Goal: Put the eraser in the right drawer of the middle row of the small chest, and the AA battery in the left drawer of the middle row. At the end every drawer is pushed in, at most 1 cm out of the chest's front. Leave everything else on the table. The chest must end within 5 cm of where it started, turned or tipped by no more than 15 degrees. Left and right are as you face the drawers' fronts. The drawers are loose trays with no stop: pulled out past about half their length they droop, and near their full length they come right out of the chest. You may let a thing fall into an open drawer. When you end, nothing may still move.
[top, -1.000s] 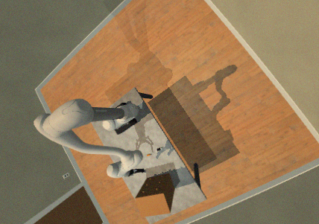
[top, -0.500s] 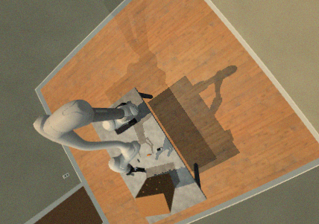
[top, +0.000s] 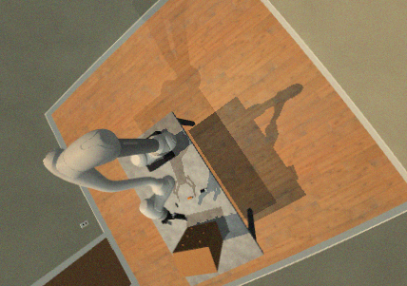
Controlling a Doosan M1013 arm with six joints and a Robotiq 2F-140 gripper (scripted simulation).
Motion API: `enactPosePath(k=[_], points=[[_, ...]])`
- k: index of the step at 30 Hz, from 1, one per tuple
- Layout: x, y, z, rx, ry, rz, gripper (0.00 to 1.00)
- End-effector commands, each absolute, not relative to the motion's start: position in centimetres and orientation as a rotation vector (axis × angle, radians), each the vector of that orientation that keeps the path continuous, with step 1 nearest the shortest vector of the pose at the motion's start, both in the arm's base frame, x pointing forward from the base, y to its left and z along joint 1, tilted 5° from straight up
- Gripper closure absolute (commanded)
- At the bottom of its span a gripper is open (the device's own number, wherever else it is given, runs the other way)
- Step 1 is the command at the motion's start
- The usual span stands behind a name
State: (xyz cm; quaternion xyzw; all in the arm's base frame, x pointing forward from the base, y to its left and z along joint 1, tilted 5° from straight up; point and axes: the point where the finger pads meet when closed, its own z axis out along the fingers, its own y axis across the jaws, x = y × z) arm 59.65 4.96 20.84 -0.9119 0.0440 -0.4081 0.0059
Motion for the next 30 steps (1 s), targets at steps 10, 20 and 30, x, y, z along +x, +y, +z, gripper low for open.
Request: enactPosePath(k=[10,20,30], points=[[60.2,4.8,20.0,-2.818,0.171,-1.449,0.00],[60.8,4.9,19.5,-2.767,0.169,-1.548,0.00],[62.1,4.8,18.4,-2.685,0.156,-1.673,0.00]])
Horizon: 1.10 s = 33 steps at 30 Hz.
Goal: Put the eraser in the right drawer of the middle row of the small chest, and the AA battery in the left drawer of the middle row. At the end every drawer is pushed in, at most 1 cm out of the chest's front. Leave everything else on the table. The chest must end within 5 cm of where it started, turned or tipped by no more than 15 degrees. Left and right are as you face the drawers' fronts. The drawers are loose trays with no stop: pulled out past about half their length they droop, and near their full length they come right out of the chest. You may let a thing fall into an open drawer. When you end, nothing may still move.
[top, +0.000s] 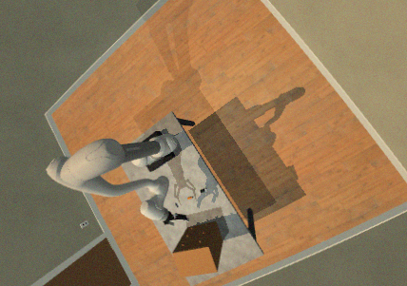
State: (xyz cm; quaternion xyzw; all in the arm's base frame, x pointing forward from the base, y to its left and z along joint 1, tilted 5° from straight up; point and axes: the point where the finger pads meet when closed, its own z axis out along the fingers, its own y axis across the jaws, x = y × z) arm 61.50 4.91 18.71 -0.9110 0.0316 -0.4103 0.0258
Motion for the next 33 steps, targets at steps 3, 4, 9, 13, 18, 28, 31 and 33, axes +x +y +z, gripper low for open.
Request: enactPosePath(k=[3,4,9,13,18,28,31,33], points=[[62.3,4.8,18.3,-2.684,0.153,-1.666,0.00],[62.4,4.8,18.2,-2.682,0.150,-1.665,0.00],[62.8,4.7,17.9,-2.673,0.137,-1.660,0.00],[63.0,4.7,17.6,-2.664,0.128,-1.659,0.00],[63.2,4.7,17.5,-2.651,0.121,-1.667,0.00],[63.3,4.7,17.4,-2.590,0.115,-1.747,0.00],[63.4,4.7,17.4,-2.565,0.124,-1.803,0.00],[63.4,4.7,17.4,-2.549,0.137,-1.853,0.00]])
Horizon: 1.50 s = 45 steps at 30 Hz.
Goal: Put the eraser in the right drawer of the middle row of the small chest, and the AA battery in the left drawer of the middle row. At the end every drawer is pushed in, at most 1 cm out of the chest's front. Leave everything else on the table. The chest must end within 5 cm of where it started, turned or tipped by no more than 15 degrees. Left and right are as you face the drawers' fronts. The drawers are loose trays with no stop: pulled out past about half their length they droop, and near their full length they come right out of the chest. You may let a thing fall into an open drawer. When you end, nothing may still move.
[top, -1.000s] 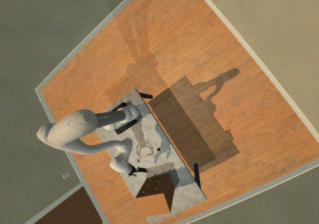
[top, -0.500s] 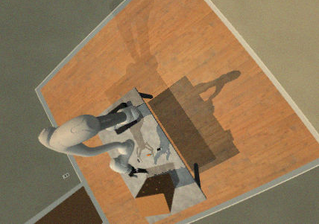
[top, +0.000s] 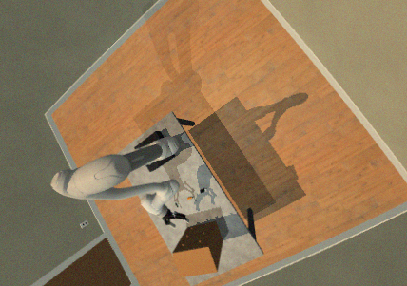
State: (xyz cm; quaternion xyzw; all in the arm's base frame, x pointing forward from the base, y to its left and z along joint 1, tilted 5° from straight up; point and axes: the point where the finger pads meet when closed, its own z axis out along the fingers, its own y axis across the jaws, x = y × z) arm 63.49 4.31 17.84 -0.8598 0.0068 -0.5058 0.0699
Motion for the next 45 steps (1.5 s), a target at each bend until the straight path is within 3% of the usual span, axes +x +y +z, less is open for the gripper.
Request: enactPosePath(k=[1,28,45], points=[[63.4,4.7,17.4,-2.541,0.147,-1.883,0.80],[63.6,4.7,17.3,-2.531,0.165,-1.932,0.80],[67.6,4.3,16.4,-2.531,0.165,-1.932,0.80]])
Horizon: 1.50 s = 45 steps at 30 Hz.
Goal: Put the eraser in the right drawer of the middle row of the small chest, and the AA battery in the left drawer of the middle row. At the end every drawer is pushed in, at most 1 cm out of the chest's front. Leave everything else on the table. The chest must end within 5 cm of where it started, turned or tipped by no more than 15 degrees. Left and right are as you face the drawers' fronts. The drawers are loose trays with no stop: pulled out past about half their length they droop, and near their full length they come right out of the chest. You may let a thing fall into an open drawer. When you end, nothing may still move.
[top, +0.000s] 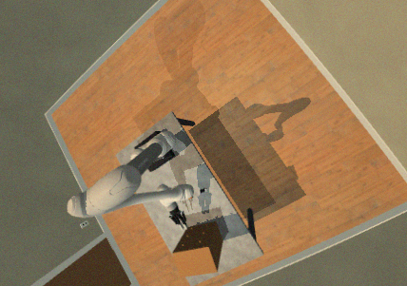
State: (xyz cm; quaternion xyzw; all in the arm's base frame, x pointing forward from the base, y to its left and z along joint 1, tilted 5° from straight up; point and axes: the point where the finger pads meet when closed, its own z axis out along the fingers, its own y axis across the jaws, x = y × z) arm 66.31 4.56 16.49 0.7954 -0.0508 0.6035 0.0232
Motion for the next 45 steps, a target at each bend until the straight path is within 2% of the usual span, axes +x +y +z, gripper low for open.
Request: enactPosePath(k=[1,45], points=[[67.9,4.2,16.4,2.456,-0.160,1.875,0.80],[70.1,3.9,16.0,2.456,-0.160,1.875,0.80]])
